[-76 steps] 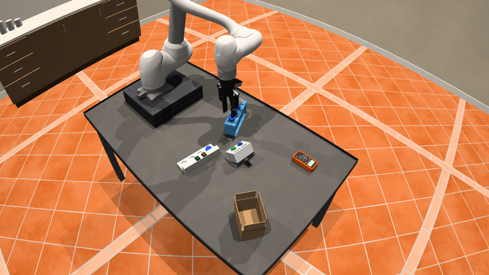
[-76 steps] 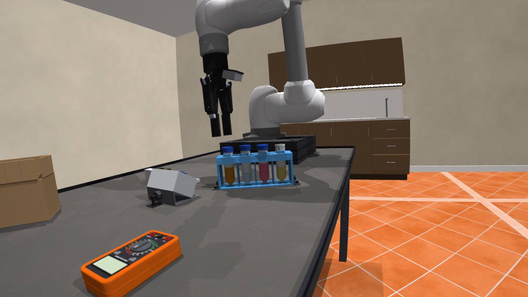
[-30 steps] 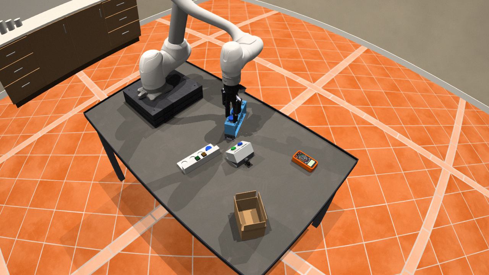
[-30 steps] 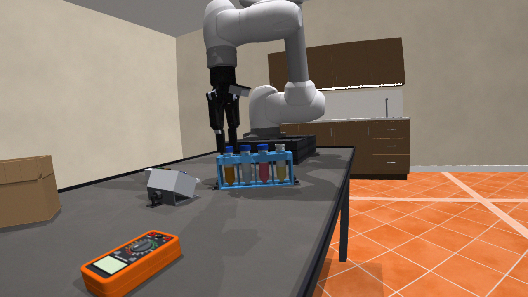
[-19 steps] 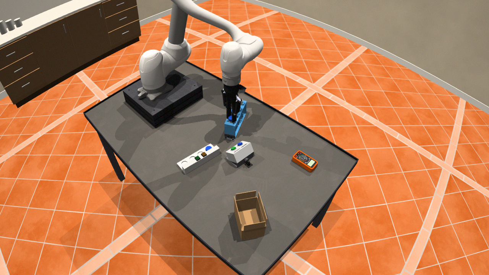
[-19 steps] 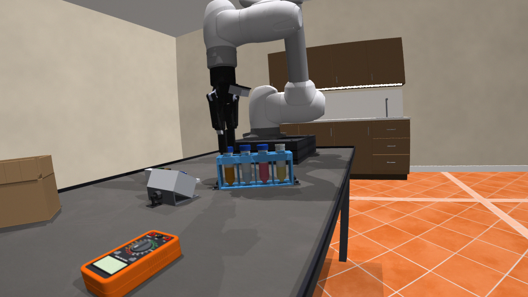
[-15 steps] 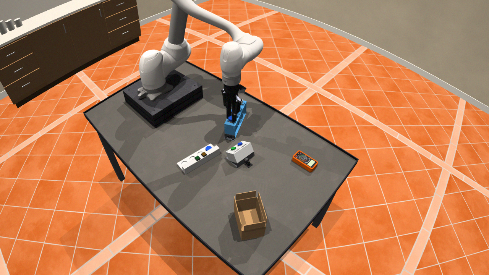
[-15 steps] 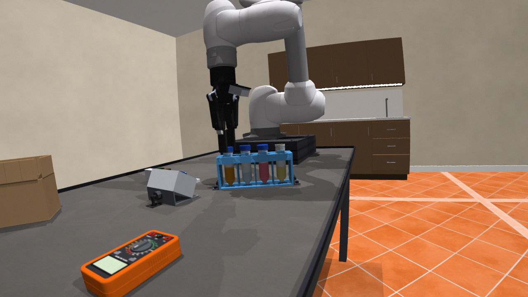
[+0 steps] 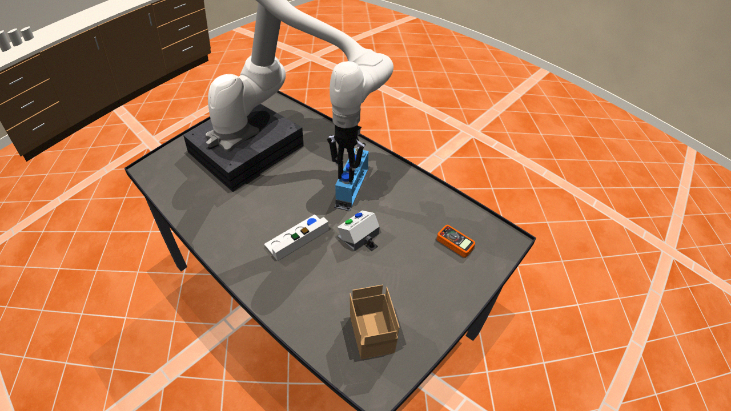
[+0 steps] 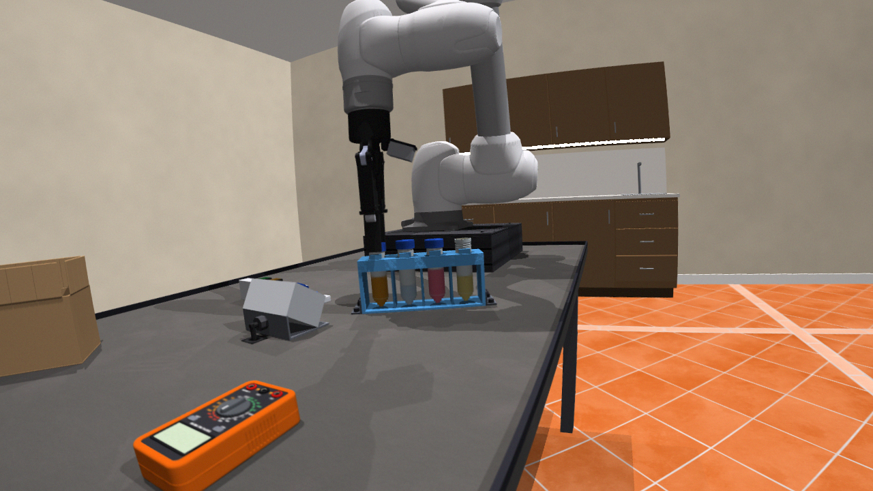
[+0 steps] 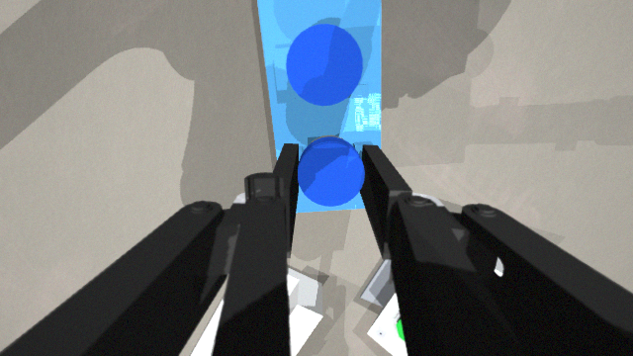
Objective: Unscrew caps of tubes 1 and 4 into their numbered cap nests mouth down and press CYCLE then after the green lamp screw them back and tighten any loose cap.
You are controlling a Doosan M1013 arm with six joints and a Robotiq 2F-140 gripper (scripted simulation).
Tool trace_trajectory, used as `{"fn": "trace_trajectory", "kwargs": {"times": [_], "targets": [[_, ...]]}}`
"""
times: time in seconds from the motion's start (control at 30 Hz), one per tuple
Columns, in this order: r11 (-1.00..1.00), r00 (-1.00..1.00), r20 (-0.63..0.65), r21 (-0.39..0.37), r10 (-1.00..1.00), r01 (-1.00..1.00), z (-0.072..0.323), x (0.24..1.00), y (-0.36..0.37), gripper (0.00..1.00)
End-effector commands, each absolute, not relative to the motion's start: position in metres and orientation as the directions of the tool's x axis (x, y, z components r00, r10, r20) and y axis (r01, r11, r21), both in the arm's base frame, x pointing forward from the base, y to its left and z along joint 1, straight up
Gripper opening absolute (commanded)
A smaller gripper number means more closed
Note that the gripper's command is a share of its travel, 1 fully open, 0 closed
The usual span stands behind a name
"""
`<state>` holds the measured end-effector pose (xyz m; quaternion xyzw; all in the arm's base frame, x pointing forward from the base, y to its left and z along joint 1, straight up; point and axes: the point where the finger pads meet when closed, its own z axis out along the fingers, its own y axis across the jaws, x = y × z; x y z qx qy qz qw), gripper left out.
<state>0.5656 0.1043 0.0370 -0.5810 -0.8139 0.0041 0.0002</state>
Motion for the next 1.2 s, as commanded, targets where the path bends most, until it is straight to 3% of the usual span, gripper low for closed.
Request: {"fn": "trace_trajectory", "kwargs": {"times": [0.0, 0.3, 0.5, 0.53, 0.87, 0.97, 1.17], "targets": [[0.476, -0.476, 0.007, -0.003, 0.879, 0.879, 0.0377, 0.5661, 0.1045, 0.30], [0.810, -0.810, 0.007, 0.000, 0.587, 0.587, 0.0381, 0.5660, 0.1045, 0.30], [0.810, -0.810, 0.007, 0.000, 0.587, 0.587, 0.0382, 0.5661, 0.1045, 0.30], [0.810, -0.810, 0.007, 0.000, 0.587, 0.587, 0.0381, 0.5661, 0.1045, 0.41], [0.810, -0.810, 0.007, 0.000, 0.587, 0.587, 0.0381, 0.5660, 0.1045, 0.41], [0.758, -0.758, 0.007, 0.000, 0.652, 0.652, 0.0380, 0.5661, 0.1044, 0.41], [0.385, -0.385, 0.007, -0.003, 0.923, 0.923, 0.0380, 0.5661, 0.1044, 0.41]]}}
